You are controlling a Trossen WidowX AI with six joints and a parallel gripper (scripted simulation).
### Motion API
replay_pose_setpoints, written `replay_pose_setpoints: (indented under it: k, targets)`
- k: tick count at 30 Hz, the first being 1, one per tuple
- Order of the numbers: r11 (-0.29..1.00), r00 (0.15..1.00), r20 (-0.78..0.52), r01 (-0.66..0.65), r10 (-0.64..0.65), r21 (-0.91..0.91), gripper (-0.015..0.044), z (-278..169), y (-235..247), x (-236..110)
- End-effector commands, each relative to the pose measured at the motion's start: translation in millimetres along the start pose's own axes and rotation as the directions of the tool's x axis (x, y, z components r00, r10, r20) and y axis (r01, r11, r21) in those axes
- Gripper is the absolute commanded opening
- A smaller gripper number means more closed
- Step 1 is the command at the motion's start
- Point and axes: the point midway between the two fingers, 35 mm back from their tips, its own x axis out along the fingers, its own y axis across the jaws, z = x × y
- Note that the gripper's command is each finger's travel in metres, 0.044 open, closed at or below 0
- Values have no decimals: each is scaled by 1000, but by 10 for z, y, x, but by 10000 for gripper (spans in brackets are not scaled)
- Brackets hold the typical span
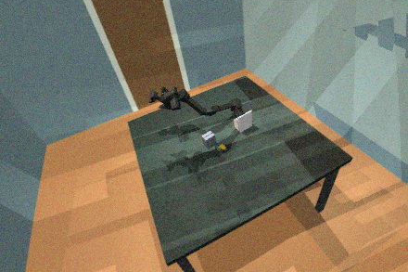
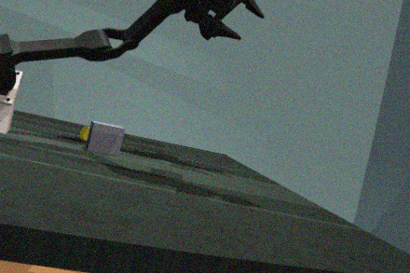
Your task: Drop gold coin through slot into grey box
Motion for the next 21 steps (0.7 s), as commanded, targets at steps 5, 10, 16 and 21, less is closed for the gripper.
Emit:
replay_pose_setpoints:
  k: [5, 10, 16, 21]
  targets:
    - [964, 994, 6, -107, 109, 242, 269, 417, 255, -254]
    - [809, 964, -3, -222, 267, 545, 161, 903, 624, -814]
    - [493, 904, 42, -270, 425, 827, 161, 1560, 860, -1328]
    - [193, 850, 108, -238, 516, 952, 161, 2093, 915, -1660]
